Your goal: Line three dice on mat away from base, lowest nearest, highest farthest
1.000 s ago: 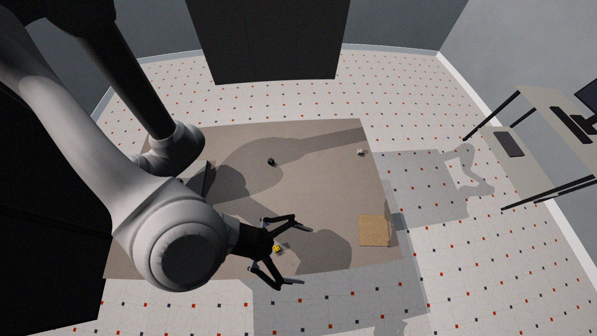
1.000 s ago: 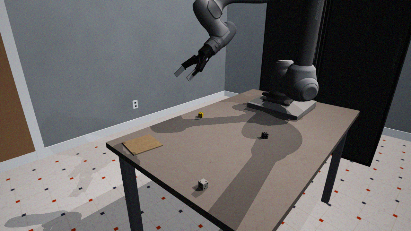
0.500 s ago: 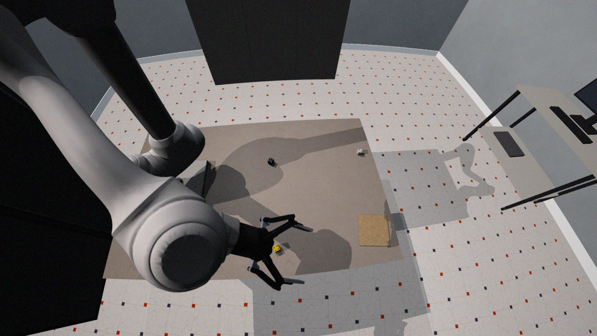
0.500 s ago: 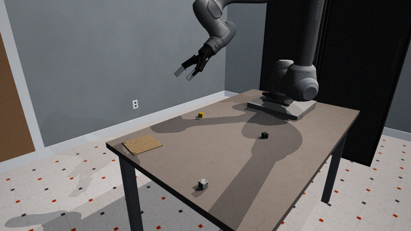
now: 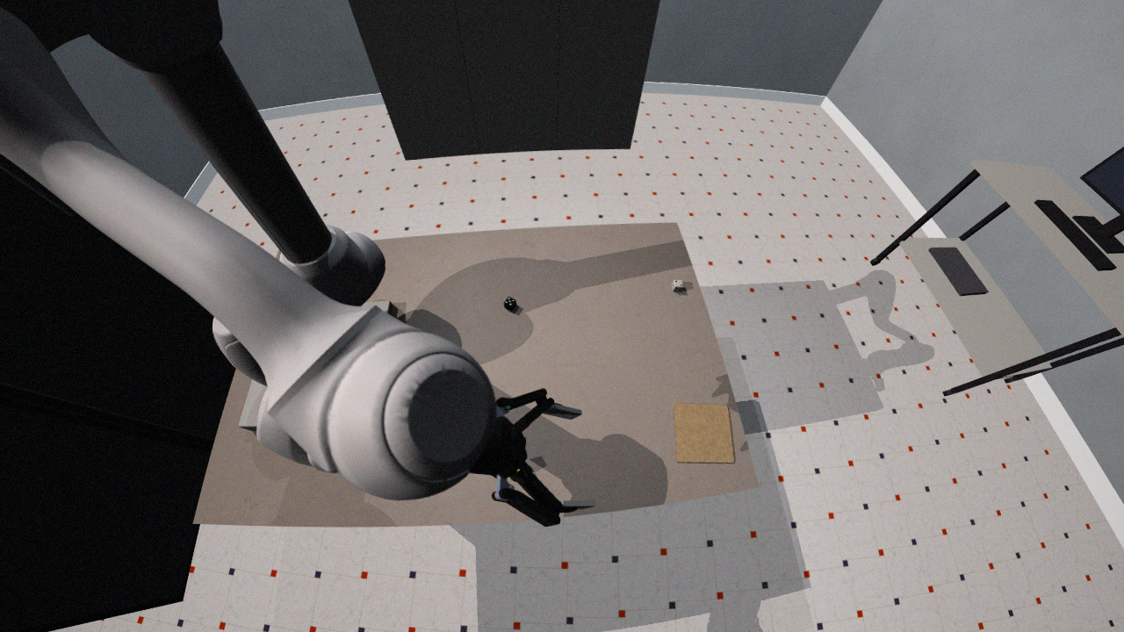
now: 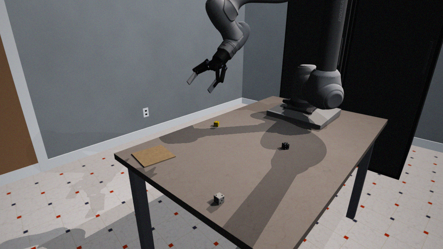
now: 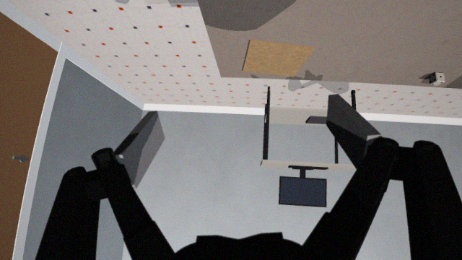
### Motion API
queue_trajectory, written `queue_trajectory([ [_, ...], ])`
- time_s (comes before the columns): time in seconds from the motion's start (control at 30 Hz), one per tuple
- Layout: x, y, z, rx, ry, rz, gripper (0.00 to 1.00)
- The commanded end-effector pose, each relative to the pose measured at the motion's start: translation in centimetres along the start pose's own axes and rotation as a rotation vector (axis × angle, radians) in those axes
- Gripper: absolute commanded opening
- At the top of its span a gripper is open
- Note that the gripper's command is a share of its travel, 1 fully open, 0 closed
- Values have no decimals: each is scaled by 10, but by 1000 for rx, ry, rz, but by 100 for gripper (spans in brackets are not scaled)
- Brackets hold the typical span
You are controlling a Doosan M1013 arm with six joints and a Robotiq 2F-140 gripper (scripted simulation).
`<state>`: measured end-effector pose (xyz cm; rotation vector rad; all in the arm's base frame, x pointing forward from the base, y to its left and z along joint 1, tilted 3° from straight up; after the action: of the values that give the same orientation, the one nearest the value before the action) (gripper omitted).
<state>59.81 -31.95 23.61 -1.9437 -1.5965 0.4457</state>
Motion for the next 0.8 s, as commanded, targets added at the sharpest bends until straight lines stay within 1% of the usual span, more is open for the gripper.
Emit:
queue_trajectory([
  [0.0, 8, 4, 0, 37, -86, -35, 100],
  [0.03, 16, 7, 5, 68, -177, -69, 100],
  [0.2, 25, 11, 13, 114, -302, -116, 100],
  [0.23, 25, 11, 14, 117, -308, -118, 100],
  [0.27, 28, 12, 18, 136, -357, -137, 100],
  [0.5, 35, 13, 35, 215, -544, -210, 100],
  [0.6, 35, 13, 36, 217, -549, -212, 100],
  [0.63, 36, 13, 46, 261, -643, -250, 100],
  [0.7, 36, 13, 49, 273, -669, -261, 100],
  [0.77, 36, 12, 56, 303, -730, -285, 100],
])
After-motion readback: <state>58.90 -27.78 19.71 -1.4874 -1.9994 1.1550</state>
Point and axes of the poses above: the point where the finger pads meet when closed, its own y axis out along the fingers, its own x axis across the jaws, z = x × y, the point moved 2 cm from there along -y, back along the fingers, and after that the axes turned 15 degrees about y, right-handed, at the moved point
